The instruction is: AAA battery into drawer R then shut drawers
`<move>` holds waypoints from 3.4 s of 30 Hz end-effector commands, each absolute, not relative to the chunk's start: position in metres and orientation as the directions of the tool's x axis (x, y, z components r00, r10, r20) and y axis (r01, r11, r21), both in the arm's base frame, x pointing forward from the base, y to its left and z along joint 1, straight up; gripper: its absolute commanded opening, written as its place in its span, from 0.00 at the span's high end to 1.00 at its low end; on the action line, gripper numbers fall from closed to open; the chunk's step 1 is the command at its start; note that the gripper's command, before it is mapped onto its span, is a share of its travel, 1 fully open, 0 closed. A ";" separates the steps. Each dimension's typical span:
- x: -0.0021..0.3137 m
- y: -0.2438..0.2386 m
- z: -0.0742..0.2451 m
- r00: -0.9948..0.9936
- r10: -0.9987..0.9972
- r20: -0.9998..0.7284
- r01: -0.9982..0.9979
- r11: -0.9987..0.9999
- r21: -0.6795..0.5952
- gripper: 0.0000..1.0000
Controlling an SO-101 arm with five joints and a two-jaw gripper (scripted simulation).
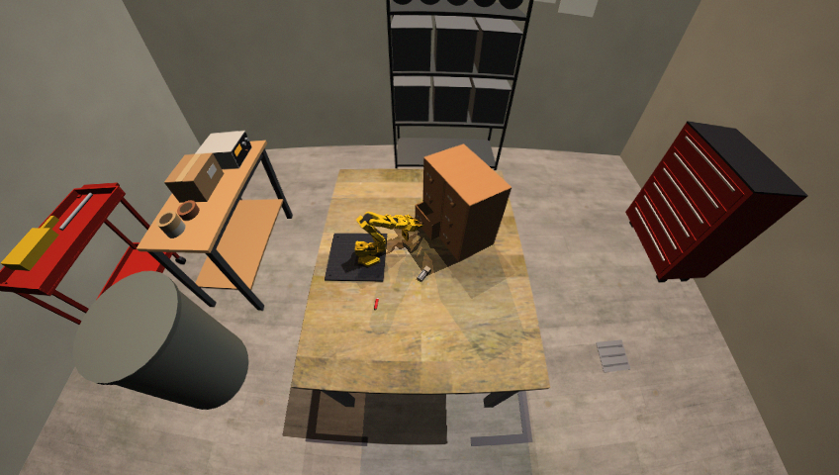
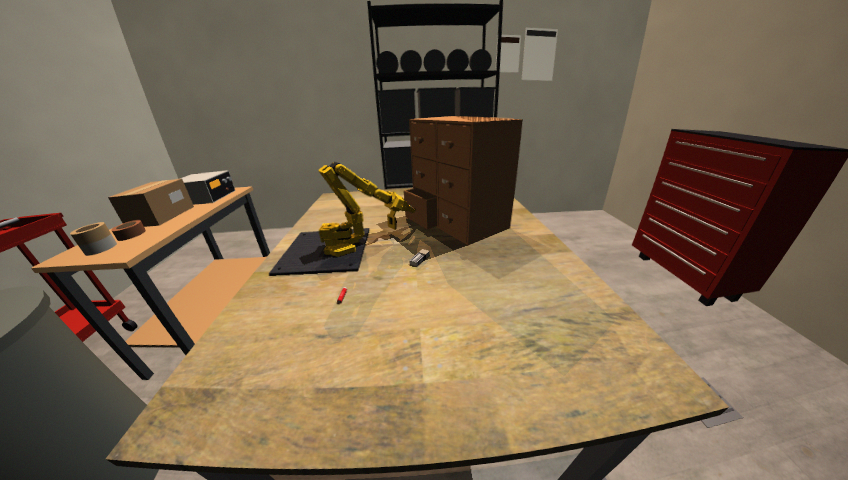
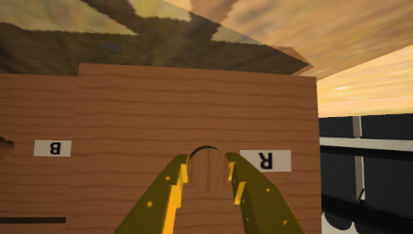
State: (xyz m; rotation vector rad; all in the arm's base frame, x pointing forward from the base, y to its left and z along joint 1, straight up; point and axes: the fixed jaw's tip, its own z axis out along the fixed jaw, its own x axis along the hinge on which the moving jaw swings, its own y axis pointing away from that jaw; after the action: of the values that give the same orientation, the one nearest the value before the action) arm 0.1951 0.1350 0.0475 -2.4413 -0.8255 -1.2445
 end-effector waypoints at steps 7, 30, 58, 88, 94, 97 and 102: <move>0.190 0.132 0.049 0.468 0.356 0.809 0.601 -0.799 0.004 1.00; 0.186 0.129 0.049 0.467 0.357 0.809 0.603 -0.798 0.004 1.00; 0.180 0.126 0.049 0.466 0.358 0.809 0.605 -0.796 0.004 1.00; 0.172 0.121 0.049 0.464 0.360 0.809 0.608 -0.794 0.004 1.00; 0.171 0.121 0.049 0.464 0.361 0.809 0.609 -0.793 0.004 1.00; 0.171 0.120 0.049 0.464 0.361 0.809 0.609 -0.793 0.004 1.00; 0.169 0.119 0.049 0.464 0.361 0.809 0.610 -0.793 0.004 1.00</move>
State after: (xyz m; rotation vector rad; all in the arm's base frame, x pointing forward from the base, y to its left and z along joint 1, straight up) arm 0.1718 0.1189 0.0475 -2.4427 -0.8335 -1.2373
